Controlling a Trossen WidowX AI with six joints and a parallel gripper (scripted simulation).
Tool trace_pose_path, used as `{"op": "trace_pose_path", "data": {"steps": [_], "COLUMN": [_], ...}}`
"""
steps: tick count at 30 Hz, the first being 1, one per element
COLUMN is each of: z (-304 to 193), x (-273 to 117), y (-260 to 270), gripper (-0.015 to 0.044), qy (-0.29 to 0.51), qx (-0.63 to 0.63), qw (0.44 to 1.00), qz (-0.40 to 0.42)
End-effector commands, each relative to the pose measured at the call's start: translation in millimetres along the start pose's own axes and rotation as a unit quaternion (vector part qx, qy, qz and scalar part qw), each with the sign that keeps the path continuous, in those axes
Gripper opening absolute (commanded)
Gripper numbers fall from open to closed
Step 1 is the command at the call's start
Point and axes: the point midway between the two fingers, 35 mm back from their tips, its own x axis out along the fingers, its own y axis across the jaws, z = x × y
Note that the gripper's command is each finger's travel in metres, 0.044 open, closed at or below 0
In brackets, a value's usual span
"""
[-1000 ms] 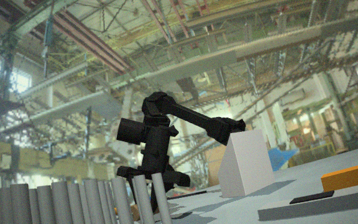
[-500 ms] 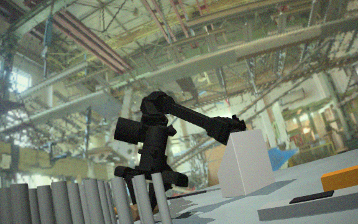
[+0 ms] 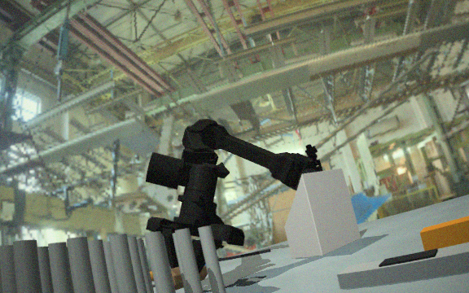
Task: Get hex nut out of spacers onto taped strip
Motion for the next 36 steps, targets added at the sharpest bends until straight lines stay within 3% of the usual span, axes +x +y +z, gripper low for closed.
{"op": "trace_pose_path", "data": {"steps": [1,36], "z": [-5,-21], "x": [-1,5], "y": [1,1], "gripper": [0.0,0.0], "qy": [0.003,0.004], "qx": [0.004,0.005], "qw": [1.0,1.0], "qz": [0.003,0.003]}}
